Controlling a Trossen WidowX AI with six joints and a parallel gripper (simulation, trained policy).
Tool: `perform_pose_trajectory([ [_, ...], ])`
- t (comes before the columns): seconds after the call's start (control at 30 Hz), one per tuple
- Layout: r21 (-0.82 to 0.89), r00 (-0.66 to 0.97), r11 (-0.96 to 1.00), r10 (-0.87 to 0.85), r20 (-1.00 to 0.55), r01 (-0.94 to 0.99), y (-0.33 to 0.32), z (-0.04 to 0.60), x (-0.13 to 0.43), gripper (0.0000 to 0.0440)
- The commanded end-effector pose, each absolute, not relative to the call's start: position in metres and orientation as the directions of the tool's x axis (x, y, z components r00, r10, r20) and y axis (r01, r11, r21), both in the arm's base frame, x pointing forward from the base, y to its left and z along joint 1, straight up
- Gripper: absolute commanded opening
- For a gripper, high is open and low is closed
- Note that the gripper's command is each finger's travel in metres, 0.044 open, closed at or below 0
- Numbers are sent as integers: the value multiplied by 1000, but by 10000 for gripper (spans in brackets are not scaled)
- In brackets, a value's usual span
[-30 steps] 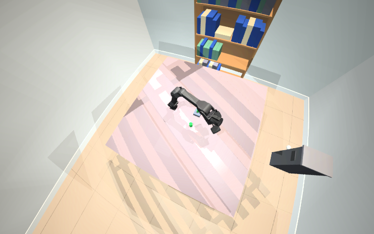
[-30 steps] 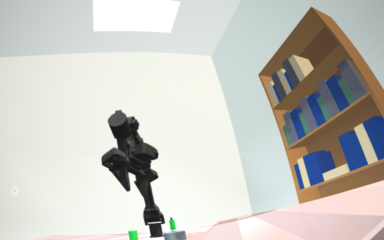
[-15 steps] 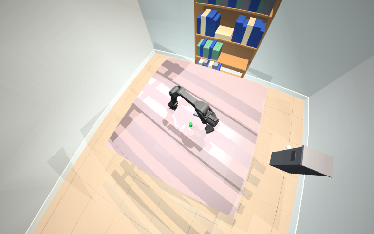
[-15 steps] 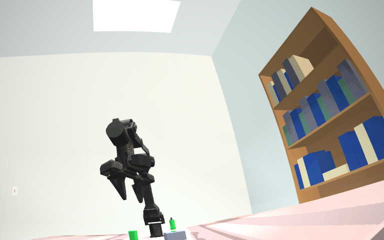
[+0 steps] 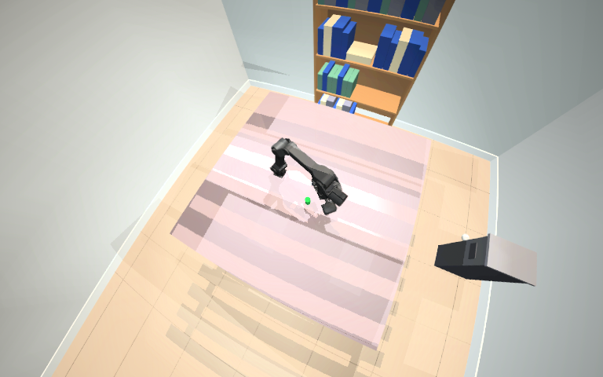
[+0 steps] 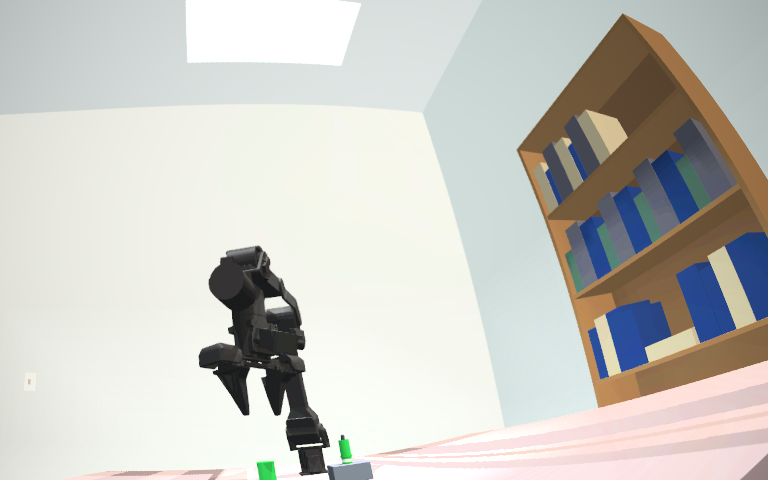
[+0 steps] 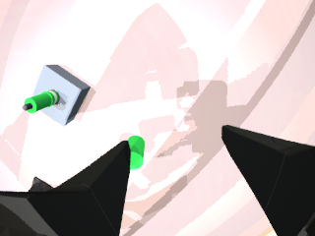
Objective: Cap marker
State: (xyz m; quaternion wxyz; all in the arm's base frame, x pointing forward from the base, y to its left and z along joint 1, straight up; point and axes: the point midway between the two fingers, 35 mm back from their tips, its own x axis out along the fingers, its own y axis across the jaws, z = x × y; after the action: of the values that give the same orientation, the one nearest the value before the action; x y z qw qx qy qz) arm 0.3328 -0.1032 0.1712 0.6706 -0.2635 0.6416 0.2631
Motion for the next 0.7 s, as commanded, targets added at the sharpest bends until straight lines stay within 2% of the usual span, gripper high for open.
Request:
perform_pose_trajectory([
  [0.0,9,0,731,13,-1000,-683,-104,166,324,320],
  [0.67,152,-165,743,58,-985,-652,-106,139,285,313],
])
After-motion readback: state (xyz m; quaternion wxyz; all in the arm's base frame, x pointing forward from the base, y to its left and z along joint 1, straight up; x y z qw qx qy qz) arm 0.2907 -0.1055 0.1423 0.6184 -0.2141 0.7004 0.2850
